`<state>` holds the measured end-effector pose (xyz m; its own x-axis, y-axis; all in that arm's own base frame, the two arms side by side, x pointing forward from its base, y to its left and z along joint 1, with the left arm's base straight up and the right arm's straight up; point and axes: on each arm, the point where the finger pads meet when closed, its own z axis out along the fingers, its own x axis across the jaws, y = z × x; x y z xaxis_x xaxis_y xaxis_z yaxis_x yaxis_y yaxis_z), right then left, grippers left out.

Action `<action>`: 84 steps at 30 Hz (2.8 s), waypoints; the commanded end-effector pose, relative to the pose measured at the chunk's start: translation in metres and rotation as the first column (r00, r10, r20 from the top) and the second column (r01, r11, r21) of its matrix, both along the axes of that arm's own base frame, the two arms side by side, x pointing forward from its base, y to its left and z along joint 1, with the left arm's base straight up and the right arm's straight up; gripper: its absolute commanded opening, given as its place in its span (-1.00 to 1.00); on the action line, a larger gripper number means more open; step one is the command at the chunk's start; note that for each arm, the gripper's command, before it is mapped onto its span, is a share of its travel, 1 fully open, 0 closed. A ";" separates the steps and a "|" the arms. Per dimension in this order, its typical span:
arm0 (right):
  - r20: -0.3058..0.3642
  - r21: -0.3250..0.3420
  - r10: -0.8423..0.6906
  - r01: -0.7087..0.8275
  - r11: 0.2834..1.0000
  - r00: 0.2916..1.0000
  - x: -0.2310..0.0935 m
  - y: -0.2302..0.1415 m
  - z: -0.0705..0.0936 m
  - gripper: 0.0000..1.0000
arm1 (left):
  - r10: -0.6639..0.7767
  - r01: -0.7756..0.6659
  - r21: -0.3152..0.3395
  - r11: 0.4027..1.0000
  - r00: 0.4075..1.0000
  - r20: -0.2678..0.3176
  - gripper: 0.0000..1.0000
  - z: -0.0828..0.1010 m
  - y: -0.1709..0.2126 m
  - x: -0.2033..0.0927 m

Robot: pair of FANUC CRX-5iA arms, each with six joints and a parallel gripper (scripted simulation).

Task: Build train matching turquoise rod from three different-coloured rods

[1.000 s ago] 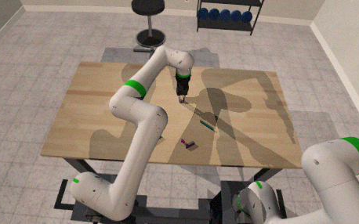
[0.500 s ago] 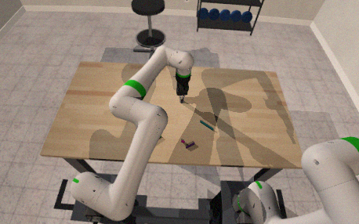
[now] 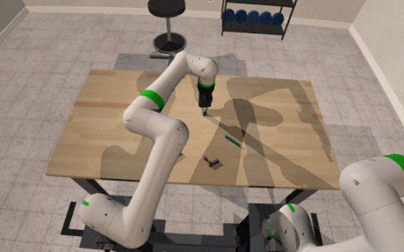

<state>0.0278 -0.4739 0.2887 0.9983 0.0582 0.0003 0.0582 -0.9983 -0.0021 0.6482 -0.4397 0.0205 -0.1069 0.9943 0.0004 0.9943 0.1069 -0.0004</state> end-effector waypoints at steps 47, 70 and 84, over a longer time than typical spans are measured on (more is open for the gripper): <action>0.000 -0.002 0.000 0.000 1.000 1.000 0.000 0.000 0.001 1.00 | 0.024 -0.024 -0.002 1.000 1.000 0.002 -0.52 0.105 0.003 0.000; 0.000 -0.002 0.000 0.000 1.000 1.000 0.000 0.000 0.001 1.00 | 0.599 -0.599 -0.002 0.800 0.800 0.001 -0.52 0.146 0.118 -0.094; 0.000 -0.002 0.000 0.000 1.000 1.000 0.000 0.000 0.001 1.00 | 0.807 -0.807 -0.002 0.591 0.591 0.001 -0.52 0.127 0.174 -0.184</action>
